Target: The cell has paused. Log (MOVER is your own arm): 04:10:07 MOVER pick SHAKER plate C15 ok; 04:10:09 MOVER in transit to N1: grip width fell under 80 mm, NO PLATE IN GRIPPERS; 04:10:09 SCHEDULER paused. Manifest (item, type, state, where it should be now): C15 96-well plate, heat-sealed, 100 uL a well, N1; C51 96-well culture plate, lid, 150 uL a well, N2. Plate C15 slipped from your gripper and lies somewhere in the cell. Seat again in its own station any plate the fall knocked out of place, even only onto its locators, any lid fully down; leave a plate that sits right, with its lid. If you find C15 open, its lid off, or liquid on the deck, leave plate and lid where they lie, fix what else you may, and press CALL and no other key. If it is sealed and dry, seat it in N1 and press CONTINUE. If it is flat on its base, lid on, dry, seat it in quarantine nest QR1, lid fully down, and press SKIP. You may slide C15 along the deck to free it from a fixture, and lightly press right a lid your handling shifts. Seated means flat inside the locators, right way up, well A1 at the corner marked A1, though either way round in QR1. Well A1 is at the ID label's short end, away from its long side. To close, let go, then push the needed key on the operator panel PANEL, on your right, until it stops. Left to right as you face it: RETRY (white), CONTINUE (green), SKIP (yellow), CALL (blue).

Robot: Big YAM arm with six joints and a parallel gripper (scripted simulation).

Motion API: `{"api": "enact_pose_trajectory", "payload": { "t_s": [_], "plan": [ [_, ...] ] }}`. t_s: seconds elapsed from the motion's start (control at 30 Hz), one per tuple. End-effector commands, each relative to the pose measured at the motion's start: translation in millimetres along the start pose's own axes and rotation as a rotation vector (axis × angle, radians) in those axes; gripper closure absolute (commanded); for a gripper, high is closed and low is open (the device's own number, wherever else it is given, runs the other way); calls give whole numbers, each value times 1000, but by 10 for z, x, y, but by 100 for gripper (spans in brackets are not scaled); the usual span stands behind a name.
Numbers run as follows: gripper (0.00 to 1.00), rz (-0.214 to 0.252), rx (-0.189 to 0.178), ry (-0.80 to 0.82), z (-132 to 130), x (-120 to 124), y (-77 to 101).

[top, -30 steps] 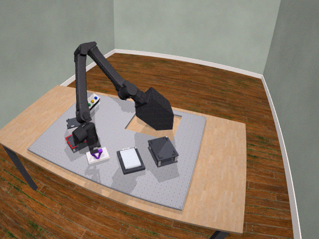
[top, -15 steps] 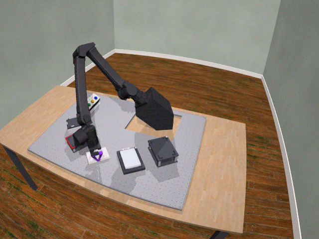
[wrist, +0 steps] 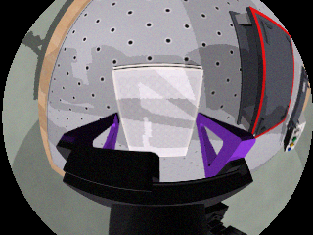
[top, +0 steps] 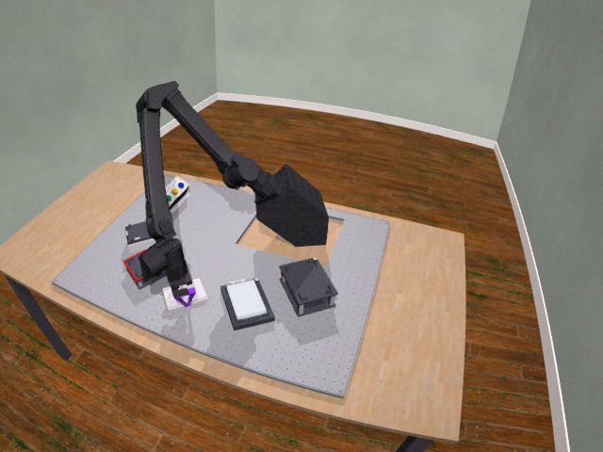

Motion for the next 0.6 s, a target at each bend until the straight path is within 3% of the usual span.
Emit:
{"api": "enact_pose_trajectory", "payload": {
  "t_s": [0.0,0.57],
  "plan": [
    [0,3,4,13,0,16,-61],
    [0,2,5,9,-10,18,-80]
  ]
}}
Point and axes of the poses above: the point where the finger pads meet when closed, its own y axis back along the fingers, its own z axis across the jaws, x = y × z, the point moved 5 cm from there along y, back along the fingers, and after that the axes turned 3 degrees about y, right-handed, at the moved point
